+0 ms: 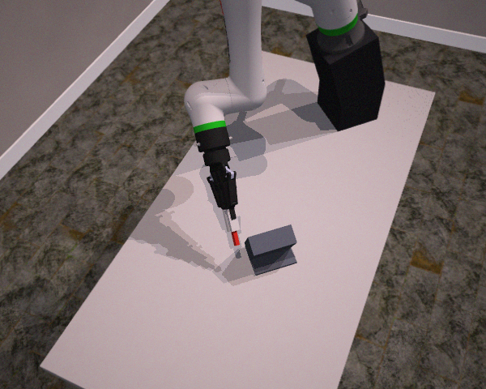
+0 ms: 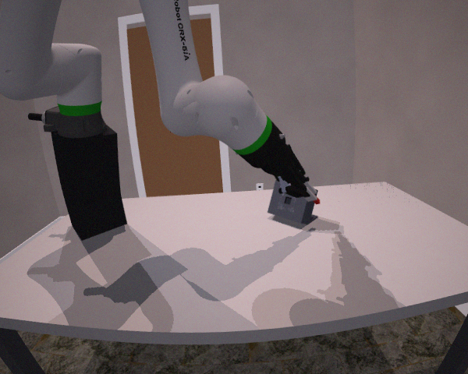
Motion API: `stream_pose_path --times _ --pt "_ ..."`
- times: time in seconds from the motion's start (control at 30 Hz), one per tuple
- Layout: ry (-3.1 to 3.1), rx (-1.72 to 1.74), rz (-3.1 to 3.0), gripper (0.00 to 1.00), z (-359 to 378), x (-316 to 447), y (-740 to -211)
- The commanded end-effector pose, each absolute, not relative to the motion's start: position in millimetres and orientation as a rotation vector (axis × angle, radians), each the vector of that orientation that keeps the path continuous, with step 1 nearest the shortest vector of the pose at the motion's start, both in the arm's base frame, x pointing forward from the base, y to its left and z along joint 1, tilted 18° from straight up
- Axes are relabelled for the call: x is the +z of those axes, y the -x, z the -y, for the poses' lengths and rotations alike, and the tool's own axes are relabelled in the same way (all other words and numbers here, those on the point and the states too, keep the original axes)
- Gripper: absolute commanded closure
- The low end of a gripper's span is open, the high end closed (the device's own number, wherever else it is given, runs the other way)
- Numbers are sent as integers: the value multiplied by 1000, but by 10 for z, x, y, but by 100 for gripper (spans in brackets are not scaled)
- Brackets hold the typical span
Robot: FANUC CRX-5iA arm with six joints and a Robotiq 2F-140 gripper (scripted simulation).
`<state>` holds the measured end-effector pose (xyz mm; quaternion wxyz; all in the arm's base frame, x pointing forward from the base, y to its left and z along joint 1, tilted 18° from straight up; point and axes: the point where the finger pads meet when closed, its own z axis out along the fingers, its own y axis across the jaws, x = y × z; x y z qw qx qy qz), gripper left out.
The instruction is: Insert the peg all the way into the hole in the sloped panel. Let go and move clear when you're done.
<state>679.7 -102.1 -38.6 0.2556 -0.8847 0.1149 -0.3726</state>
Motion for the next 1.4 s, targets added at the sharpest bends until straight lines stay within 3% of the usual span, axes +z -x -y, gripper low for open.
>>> stream_pose_path --times 0.0,1.37 --pt "2388 -1007 -325 100 1056 -398 -6755" --pt "2092 -863 -543 100 1158 -660 -5732"
